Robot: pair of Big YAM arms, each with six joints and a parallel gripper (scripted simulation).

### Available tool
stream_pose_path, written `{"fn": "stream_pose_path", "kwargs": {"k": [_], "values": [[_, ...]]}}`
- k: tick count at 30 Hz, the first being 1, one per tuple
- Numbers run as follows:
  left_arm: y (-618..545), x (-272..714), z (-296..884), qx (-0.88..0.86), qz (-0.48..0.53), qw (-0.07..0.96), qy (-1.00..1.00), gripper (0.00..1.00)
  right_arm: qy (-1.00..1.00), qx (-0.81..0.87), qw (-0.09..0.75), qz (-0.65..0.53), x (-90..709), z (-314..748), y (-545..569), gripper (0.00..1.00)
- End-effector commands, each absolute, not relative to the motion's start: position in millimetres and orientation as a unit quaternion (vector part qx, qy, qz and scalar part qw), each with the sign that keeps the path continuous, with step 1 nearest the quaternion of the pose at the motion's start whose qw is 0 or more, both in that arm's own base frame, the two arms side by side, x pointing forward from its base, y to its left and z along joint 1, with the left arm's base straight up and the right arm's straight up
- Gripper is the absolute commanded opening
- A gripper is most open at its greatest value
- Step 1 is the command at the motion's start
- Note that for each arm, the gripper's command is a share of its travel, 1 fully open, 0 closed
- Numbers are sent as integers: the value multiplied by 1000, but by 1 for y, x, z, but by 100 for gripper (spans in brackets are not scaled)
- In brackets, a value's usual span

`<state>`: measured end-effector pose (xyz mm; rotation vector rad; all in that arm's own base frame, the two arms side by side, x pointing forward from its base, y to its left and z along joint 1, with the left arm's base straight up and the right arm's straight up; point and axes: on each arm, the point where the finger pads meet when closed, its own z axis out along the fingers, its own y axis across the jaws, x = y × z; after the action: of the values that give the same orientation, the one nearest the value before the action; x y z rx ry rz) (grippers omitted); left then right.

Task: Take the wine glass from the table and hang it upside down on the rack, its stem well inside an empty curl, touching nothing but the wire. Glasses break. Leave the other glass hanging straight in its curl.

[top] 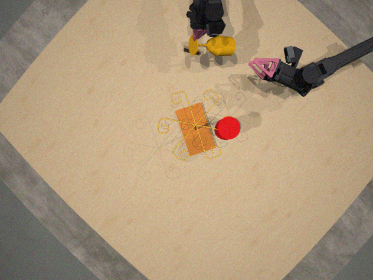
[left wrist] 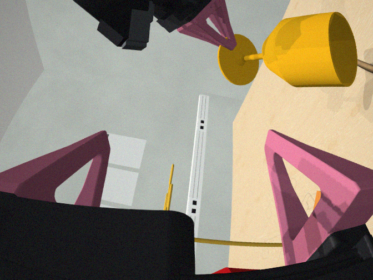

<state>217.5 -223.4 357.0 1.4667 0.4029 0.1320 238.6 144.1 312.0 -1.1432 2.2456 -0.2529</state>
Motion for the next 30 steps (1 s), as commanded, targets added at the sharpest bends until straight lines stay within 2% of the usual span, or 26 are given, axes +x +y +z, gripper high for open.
{"fn": "stream_pose_path", "kwargs": {"k": [1, 10, 21, 30], "values": [[-238, 222, 416, 636, -13, 728, 254, 100, 788, -473, 368, -140, 252, 361, 171, 0], [-243, 223, 484, 558, -125, 700, 428, 100, 649, -525, 422, -354, 269, 384, 171, 0], [-233, 210, 544, 446, -213, 653, 574, 100, 561, -516, 446, -469, 282, 413, 171, 0], [-216, 196, 580, 361, -251, 619, 650, 100, 528, -495, 463, -512, 290, 425, 170, 0]]}}
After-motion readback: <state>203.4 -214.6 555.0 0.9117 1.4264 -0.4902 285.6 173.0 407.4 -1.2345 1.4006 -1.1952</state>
